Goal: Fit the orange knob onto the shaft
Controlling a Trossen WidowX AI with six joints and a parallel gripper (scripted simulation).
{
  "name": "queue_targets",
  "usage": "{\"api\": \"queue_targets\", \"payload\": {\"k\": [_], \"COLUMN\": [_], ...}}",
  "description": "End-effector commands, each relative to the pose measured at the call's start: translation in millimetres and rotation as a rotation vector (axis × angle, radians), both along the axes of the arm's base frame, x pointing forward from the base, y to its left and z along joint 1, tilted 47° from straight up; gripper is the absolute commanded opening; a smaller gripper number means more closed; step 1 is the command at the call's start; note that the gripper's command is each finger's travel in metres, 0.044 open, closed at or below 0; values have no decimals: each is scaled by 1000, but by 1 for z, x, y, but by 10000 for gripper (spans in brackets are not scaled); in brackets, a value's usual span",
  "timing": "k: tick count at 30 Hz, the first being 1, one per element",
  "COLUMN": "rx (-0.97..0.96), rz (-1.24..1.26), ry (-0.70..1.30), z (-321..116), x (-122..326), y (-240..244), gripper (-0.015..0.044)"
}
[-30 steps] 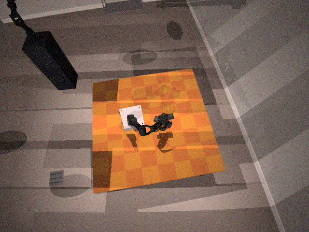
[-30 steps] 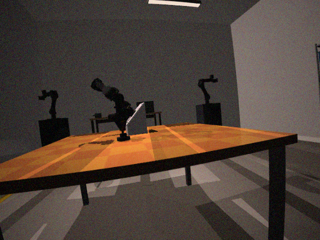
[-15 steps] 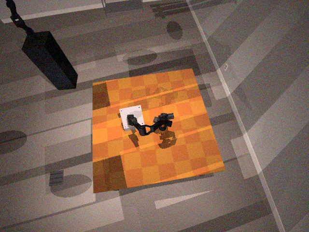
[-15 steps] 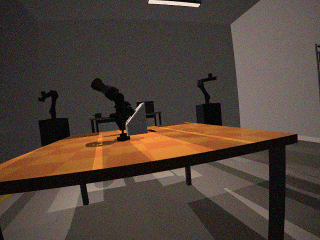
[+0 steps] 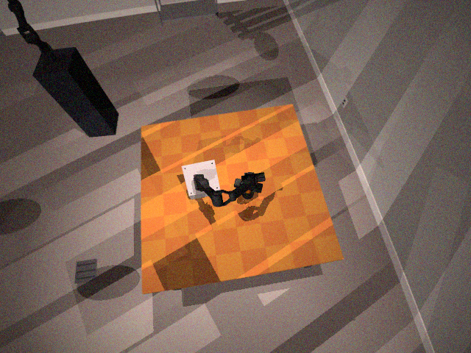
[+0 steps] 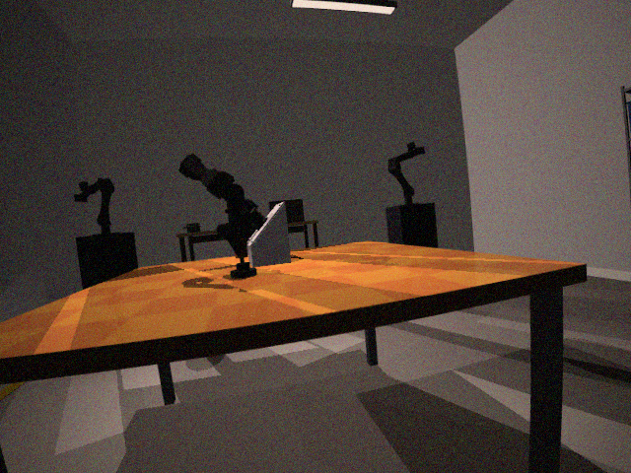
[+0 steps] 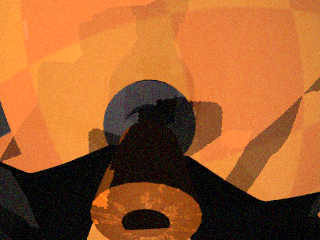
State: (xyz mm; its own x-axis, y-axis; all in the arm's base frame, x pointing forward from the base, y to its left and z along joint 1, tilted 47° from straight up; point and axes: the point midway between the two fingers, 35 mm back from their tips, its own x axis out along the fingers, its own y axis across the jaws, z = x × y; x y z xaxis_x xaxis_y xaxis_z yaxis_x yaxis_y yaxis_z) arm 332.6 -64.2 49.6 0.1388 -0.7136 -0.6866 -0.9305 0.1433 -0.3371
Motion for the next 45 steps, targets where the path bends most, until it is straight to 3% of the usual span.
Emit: {"api": "queue_targets", "payload": {"k": [1, 18, 27, 45], "rx": [-1, -1, -30, -30], "rz": [4, 4, 147, 147], "ry": [3, 4, 153, 153], "z": [-1, 3, 4, -1], "x": [0, -2, 1, 0], "y": [1, 3, 1, 1], "gripper": [0, 0, 0, 0]}}
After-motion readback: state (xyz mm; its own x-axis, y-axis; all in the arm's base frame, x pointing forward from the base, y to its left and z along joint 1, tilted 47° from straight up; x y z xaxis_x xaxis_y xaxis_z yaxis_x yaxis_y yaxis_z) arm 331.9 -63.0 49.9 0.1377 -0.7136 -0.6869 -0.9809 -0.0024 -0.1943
